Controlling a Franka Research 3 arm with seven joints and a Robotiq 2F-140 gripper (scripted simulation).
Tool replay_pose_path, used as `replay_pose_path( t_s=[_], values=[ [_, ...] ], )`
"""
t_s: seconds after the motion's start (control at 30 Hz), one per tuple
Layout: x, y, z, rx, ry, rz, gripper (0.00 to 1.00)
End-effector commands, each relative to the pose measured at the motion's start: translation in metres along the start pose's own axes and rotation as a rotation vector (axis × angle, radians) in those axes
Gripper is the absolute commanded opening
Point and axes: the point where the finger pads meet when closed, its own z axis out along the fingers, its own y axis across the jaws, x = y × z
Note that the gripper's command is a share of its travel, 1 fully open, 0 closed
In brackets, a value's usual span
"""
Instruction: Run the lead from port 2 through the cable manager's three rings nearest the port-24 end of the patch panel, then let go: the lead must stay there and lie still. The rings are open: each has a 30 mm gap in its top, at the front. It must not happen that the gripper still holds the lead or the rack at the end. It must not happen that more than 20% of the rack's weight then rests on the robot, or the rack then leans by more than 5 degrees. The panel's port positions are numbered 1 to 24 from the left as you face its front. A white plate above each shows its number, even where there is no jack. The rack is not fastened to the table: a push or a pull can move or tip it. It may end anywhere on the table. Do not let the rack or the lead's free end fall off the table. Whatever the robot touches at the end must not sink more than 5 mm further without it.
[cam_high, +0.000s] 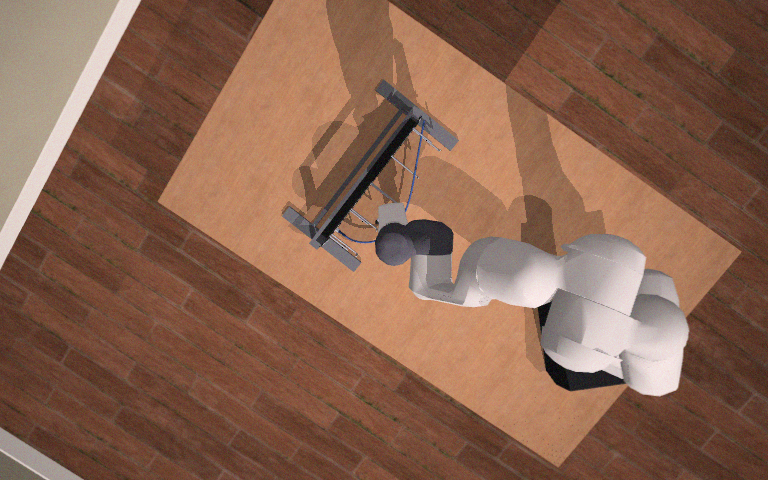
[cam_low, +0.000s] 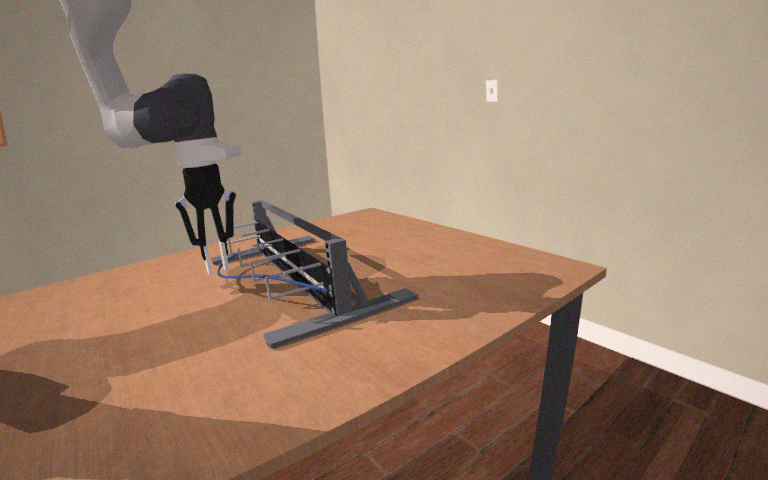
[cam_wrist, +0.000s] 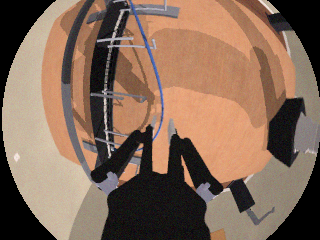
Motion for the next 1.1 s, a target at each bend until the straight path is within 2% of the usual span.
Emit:
replay_pose_path(
  t_s=[0.0, 1.07],
  values=[
    [-0.0012, -0.0016, 0.0, 0.003, -0.004, -0.001, 0.2],
    [-0.0012, -0.0016, 0.0, 0.003, -0.004, -0.001, 0.2]
  ],
)
